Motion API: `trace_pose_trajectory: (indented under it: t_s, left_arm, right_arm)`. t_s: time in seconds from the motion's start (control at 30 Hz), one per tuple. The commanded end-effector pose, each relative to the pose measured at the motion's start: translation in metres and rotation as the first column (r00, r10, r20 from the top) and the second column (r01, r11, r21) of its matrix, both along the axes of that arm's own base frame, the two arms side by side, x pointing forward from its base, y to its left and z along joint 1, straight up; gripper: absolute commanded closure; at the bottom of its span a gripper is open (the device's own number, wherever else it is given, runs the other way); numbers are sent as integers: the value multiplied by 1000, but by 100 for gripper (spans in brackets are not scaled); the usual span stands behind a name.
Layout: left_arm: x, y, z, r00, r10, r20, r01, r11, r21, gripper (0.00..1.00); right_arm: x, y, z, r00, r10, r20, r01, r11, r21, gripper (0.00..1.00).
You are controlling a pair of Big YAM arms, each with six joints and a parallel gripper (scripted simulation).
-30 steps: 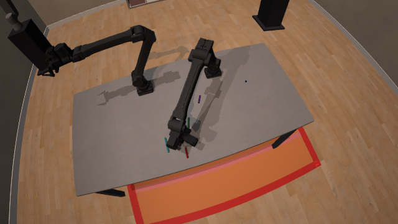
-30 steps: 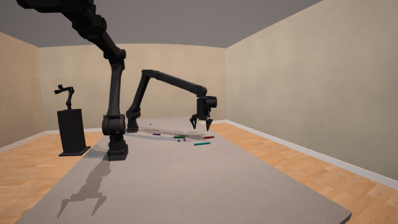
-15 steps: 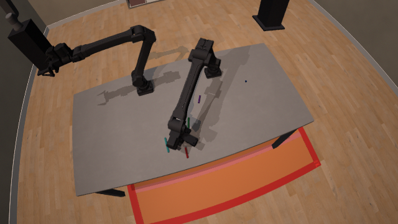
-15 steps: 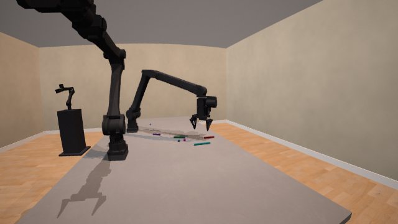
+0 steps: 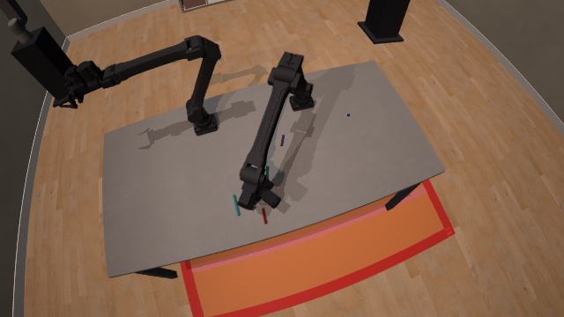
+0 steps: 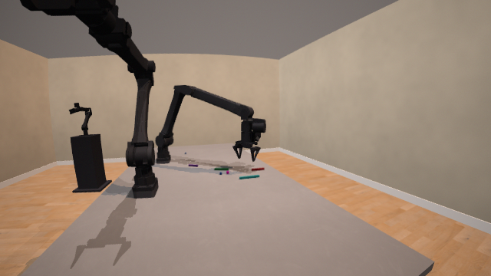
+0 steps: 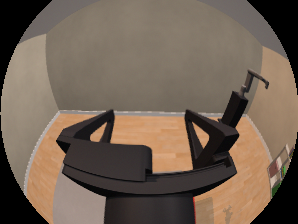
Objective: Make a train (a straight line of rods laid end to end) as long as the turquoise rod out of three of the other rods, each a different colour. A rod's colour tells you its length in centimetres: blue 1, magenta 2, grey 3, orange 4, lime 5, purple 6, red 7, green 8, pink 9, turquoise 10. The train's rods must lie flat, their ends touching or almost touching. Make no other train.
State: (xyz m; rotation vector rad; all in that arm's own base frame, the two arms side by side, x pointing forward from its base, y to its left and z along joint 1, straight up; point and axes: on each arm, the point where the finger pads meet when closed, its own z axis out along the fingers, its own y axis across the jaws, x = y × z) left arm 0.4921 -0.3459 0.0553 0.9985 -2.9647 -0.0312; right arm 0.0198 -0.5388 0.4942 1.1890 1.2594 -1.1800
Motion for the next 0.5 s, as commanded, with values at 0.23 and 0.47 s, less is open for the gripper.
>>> trace_pose_trajectory:
  t_s: [0.23, 0.47]
  left_arm:
    - [-5, 18, 35, 946, -317, 61, 319, 947, -28, 0]
    - [-16, 29, 37, 870, -488, 62, 490, 871, -19, 0]
  right_arm:
    - [-3, -6, 6, 1000, -8, 18, 9, 1000, -25, 0]
    - [-3, -6, 6, 1000, -8, 18, 9, 1000, -25, 0]
